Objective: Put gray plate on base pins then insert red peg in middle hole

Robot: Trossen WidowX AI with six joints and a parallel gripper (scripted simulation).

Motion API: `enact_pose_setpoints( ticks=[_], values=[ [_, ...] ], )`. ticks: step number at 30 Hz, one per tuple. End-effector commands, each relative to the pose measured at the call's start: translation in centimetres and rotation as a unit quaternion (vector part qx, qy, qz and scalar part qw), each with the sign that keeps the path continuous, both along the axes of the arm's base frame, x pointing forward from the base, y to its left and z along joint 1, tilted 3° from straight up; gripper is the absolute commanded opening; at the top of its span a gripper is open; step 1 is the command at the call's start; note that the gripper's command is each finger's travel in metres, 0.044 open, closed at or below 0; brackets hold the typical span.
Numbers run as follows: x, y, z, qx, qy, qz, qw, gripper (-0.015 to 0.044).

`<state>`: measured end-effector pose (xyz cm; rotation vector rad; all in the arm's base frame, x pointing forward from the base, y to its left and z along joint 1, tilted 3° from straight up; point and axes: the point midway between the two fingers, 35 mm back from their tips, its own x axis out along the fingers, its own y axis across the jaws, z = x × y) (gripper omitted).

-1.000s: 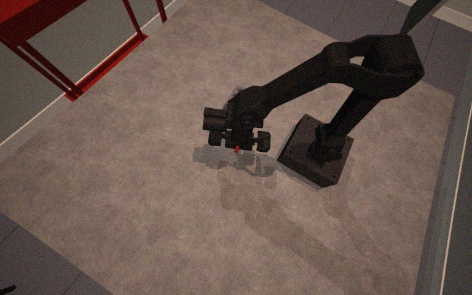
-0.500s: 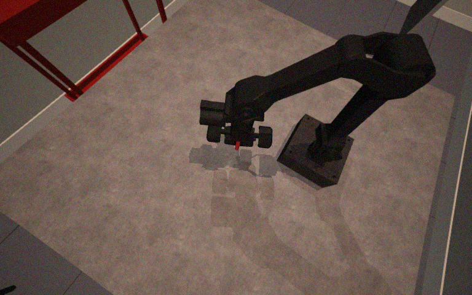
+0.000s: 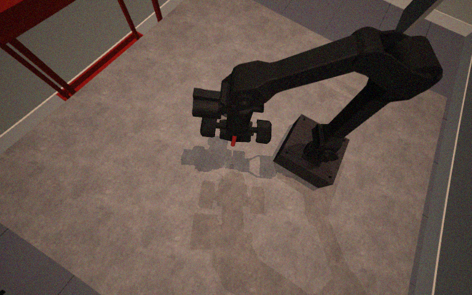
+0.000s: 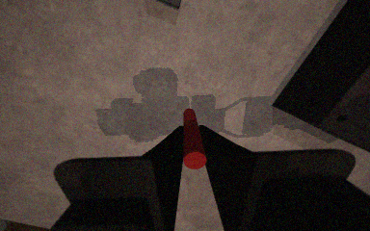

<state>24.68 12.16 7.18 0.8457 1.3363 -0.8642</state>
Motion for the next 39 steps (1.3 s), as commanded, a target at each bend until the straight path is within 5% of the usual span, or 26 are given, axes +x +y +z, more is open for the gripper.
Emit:
enact_pose_setpoints(
  ticks=[1, 39],
  values=[
    [0.3, -0.4, -0.1, -0.001, 0.003, 0.001, 1.000, 0.0000],
    [7.0, -8.2, 0.9, 0.002, -0.002, 0.004, 1.000, 0.0000]
  ],
)
